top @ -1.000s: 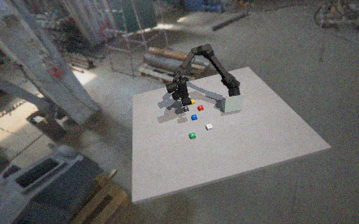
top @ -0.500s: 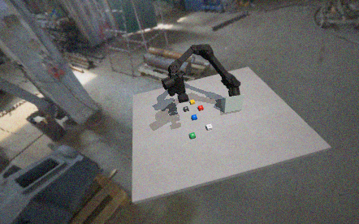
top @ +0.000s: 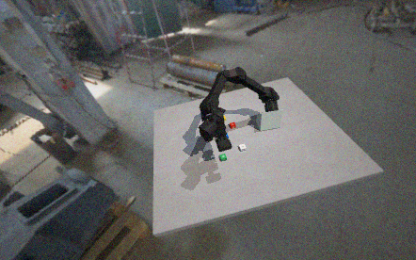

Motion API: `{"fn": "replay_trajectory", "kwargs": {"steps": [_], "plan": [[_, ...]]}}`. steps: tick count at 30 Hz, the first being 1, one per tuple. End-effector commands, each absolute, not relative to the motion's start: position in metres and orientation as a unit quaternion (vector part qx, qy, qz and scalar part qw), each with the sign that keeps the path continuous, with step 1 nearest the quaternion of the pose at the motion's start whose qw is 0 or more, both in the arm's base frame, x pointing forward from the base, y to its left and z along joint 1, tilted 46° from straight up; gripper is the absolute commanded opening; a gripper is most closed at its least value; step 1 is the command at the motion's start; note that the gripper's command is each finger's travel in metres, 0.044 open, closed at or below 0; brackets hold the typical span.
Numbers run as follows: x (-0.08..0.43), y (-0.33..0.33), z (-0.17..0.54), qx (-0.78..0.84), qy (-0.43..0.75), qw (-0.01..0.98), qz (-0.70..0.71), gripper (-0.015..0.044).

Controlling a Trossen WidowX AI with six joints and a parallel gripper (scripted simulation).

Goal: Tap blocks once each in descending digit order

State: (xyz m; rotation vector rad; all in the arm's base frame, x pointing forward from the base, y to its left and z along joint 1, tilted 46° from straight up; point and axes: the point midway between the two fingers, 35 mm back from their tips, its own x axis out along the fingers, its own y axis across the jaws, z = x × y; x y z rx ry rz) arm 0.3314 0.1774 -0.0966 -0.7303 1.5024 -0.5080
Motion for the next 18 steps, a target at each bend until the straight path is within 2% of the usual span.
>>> {"fn": "replay_trajectory", "kwargs": {"steps": [1,5,10,18], "plan": [[0.335,0.179,-0.096,-0.307,0.658,0.648,-0.230,0.0020],[0.336,0.172,-0.104,-0.307,0.658,0.648,-0.230,0.0020],[0.338,0.123,-0.152,-0.308,0.657,0.648,-0.231,0.0020],[0.337,0.121,-0.154,-0.308,0.657,0.648,-0.231,0.0020]]}}
